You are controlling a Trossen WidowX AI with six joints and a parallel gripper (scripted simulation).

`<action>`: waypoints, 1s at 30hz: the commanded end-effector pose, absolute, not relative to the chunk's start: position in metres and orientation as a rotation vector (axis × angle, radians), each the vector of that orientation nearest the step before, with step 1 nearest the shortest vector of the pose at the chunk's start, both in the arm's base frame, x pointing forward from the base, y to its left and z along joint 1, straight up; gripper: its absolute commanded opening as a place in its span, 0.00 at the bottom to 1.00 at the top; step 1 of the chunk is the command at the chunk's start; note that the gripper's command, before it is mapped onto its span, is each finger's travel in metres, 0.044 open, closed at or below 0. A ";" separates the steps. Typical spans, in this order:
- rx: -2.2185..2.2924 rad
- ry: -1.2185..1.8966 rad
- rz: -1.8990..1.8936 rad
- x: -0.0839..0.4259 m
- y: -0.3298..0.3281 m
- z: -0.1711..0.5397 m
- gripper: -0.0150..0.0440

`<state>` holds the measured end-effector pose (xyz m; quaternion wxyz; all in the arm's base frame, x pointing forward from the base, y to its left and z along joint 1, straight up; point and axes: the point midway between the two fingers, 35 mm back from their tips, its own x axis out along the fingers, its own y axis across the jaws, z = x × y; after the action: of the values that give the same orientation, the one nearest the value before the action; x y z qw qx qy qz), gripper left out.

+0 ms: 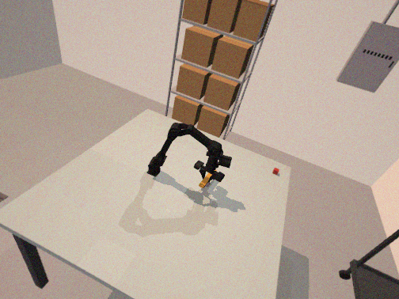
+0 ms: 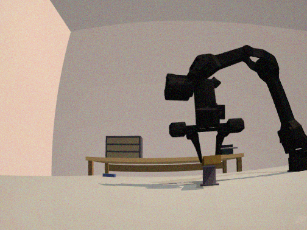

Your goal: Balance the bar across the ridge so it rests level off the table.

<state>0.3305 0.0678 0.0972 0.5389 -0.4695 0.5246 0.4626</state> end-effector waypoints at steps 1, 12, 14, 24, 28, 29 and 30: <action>-1.117 1.248 1.100 0.331 0.068 0.097 0.55; -1.117 1.248 1.100 0.331 0.068 0.097 0.57; -1.117 1.248 1.100 0.331 0.068 0.097 0.57; -1.117 1.248 1.100 0.331 0.068 0.097 0.83; -1.117 1.248 1.100 0.331 0.068 0.097 1.00; -1.117 1.248 1.100 0.331 0.068 0.097 1.00; -1.117 1.248 1.100 0.331 0.068 0.097 1.00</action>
<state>0.3305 0.0678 0.0972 0.5388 -0.4694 0.5247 0.4627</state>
